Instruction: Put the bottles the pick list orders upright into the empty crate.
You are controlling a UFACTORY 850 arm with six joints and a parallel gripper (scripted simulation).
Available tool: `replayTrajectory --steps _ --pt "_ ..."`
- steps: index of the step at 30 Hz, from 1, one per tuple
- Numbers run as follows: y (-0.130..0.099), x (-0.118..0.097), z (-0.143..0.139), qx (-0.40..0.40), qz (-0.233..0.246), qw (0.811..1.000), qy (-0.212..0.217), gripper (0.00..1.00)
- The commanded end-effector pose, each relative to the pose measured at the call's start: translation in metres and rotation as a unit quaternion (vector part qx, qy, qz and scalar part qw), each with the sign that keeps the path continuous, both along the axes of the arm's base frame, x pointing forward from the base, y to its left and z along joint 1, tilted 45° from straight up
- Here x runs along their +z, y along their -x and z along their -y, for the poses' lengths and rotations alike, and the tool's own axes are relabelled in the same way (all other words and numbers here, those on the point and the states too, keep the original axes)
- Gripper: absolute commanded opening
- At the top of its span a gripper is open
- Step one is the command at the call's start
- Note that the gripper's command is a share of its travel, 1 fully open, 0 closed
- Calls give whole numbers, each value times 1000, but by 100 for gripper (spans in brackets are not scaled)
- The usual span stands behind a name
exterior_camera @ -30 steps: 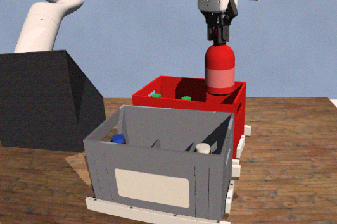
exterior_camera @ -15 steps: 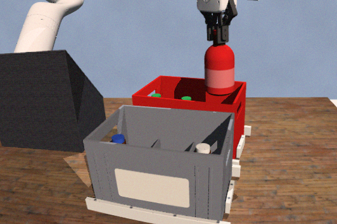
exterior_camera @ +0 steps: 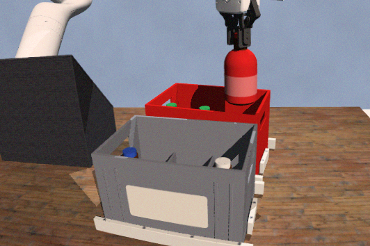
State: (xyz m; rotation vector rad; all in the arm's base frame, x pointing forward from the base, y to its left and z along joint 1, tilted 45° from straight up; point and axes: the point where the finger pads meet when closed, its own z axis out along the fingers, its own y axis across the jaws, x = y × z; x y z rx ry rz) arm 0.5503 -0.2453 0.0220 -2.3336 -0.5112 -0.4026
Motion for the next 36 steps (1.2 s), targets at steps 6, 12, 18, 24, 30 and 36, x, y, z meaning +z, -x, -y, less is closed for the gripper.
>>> replayTrajectory --steps 6,12,18,24,30,36 --pt "0 0 0 0 1 1000 1 0" --pt "-1 -4 -4 0 1 1000 1 0" --pt "-2 -9 -8 0 1 1000 1 0" --pt "-3 -11 -11 0 1 1000 1 0" --pt "-3 -16 -15 0 1 1000 1 0" --pt "-4 -20 -19 0 1 1000 1 0"
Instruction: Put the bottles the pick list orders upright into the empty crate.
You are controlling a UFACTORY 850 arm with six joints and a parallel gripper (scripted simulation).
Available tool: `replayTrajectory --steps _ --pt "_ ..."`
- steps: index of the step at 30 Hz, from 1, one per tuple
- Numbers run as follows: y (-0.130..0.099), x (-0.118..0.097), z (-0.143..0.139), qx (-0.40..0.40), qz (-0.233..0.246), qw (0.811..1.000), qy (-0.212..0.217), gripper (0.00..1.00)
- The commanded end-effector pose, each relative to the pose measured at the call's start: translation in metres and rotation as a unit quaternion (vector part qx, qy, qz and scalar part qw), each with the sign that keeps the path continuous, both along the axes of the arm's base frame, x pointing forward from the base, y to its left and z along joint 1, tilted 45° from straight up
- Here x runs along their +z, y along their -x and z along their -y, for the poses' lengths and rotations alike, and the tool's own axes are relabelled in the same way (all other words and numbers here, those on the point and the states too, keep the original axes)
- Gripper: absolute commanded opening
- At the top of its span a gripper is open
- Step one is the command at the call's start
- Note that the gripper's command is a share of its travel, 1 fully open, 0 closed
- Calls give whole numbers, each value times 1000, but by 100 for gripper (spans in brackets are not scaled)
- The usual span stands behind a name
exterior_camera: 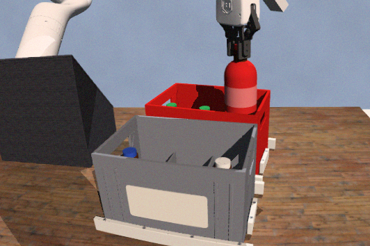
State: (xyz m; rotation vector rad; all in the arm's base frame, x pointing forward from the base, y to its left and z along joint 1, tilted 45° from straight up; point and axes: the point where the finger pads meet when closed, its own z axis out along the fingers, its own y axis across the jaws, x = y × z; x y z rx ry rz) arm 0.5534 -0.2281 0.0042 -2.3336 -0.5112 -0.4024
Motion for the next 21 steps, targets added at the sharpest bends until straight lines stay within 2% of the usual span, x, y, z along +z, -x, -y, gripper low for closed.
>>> replayTrajectory --steps 1,21 --pt "-1 -3 -2 0 1 1000 1 0" --pt "-4 -14 -13 0 1 1000 1 0"
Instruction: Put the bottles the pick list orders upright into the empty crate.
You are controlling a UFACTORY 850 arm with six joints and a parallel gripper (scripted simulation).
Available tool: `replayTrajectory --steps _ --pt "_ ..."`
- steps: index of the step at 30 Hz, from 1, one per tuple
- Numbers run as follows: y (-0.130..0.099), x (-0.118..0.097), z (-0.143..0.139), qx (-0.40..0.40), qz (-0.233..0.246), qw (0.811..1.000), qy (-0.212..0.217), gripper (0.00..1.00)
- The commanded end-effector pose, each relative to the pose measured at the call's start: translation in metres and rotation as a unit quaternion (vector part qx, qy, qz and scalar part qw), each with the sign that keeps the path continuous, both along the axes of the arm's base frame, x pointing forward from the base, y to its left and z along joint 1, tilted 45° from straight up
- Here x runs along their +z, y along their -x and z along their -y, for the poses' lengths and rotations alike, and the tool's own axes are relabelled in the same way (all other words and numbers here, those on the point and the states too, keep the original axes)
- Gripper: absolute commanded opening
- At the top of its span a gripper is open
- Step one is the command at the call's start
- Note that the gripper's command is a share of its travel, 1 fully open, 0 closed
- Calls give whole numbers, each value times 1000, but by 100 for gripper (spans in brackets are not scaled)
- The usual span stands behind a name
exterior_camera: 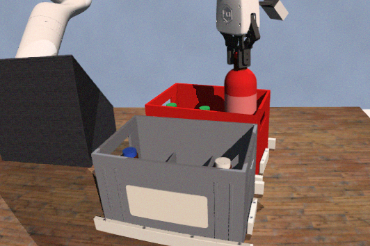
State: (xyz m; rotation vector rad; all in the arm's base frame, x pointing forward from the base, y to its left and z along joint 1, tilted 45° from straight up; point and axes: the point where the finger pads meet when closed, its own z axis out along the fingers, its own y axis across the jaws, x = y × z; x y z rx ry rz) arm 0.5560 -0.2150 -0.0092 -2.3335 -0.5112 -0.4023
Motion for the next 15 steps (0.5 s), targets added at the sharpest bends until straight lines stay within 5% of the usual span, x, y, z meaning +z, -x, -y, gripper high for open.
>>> replayTrajectory --steps 1,15 --pt "-1 -1 -1 -1 1 1000 1 0" --pt "-3 -11 -11 0 1 1000 1 0"
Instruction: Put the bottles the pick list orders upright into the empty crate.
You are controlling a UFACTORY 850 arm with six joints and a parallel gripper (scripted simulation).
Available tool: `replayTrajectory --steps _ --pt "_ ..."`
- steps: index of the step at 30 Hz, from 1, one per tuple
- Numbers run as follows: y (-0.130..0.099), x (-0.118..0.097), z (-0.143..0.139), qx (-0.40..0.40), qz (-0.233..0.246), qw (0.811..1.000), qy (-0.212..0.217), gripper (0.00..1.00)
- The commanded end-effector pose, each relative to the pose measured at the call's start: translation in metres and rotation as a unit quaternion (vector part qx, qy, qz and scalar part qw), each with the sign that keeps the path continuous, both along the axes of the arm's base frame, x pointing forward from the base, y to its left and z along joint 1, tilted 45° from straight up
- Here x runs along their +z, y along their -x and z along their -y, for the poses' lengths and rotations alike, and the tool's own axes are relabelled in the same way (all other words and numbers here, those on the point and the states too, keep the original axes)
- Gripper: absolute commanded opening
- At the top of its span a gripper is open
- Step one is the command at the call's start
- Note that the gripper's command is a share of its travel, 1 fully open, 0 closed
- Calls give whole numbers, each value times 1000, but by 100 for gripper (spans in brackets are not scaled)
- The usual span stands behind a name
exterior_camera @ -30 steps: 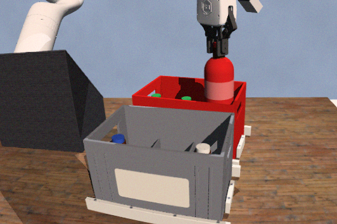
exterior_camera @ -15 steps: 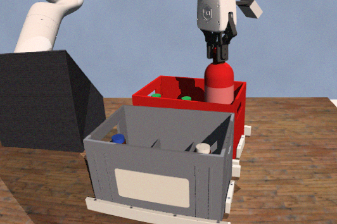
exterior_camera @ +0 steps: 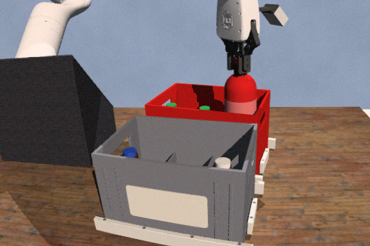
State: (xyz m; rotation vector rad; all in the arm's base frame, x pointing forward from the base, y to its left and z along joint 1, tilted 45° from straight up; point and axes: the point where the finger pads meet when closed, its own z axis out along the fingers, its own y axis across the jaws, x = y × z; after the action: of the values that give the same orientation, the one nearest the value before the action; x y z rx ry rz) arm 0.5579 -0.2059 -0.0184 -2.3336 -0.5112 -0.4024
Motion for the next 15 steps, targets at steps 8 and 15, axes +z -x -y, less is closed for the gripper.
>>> replayTrajectory --steps 8,15 --pt "-2 -6 -6 0 1 1000 1 0" --pt "-3 -11 -11 0 1 1000 1 0"
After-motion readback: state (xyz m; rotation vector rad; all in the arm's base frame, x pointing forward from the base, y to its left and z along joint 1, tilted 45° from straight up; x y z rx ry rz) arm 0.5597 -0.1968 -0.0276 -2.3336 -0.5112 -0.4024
